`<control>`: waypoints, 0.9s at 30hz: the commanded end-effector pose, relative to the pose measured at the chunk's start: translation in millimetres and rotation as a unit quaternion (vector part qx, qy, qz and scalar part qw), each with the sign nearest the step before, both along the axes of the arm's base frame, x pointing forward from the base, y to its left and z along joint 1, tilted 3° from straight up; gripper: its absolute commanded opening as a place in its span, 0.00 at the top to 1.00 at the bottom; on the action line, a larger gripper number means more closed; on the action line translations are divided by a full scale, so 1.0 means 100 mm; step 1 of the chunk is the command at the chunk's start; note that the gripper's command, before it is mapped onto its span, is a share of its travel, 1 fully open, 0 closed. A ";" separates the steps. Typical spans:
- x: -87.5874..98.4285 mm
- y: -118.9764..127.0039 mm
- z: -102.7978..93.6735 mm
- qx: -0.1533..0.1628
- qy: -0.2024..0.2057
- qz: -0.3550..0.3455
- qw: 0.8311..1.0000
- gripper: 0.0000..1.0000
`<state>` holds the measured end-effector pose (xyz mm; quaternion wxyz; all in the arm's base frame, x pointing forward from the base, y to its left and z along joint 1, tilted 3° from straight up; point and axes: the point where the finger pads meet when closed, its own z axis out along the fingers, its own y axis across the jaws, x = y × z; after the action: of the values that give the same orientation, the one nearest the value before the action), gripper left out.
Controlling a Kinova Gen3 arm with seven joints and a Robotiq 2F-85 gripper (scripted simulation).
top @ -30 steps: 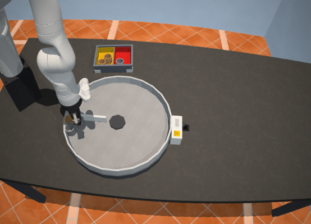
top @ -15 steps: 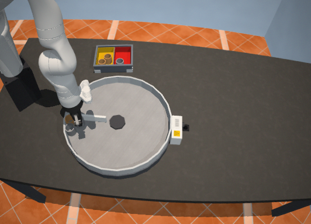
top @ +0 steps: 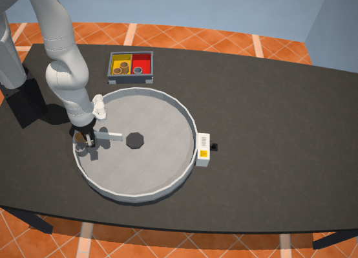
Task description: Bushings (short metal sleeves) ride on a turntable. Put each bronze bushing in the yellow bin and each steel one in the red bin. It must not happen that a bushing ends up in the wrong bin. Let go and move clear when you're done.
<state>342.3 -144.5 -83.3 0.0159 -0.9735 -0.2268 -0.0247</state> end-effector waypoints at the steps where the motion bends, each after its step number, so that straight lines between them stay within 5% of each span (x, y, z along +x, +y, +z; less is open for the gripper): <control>1: -0.01 -0.01 -0.04 0.001 0.001 -0.002 1.000 0.82; 13: -0.01 -0.01 -0.04 0.001 0.001 -0.002 1.000 0.82; 14: -0.01 -0.01 -0.04 0.001 0.001 -0.002 1.000 1.00; 27: 0.00 -0.03 -0.04 -0.001 0.000 -0.003 1.000 1.00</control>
<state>341.7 -147.6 -87.6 0.0147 -0.9742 -0.2238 -0.0240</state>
